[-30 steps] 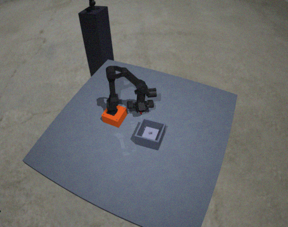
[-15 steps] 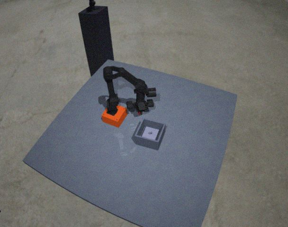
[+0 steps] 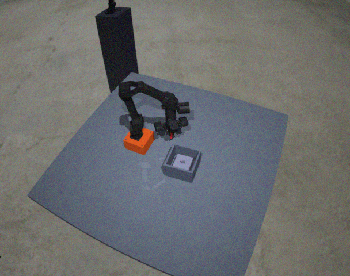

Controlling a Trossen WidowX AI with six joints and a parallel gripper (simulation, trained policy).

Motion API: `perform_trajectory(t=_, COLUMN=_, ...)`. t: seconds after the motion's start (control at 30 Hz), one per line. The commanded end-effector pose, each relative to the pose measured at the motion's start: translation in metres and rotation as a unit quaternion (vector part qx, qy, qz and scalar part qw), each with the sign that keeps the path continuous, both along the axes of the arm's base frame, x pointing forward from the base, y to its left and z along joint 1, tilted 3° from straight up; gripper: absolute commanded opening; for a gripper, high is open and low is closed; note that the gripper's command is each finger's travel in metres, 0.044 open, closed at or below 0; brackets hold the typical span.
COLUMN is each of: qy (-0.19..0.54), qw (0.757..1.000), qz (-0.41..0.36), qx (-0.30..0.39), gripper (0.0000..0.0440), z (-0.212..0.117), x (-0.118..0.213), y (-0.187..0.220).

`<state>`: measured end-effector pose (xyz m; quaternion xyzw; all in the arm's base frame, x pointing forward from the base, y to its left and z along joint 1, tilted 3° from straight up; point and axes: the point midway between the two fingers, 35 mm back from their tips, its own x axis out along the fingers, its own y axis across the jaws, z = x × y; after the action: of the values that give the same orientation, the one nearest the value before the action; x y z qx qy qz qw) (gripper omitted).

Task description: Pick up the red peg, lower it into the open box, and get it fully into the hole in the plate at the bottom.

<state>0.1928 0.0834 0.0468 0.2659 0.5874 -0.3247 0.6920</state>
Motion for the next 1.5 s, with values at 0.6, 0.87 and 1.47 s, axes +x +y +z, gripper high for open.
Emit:
perform_trajectory(t=0.6, qy=-0.068, qw=0.997, qz=0.015, qx=-0.024, gripper=0.0000, z=0.074, x=0.058, y=-0.039)
perform_trajectory(t=0.87, qy=-0.073, qw=0.997, qz=-0.011, qx=-0.023, gripper=0.0000, z=0.079, x=0.076, y=-0.064)
perform_trajectory(t=1.47, qy=-0.083, qw=0.994, qz=-0.070, qx=-0.017, gripper=0.0003, z=0.068, x=0.113, y=-0.119)
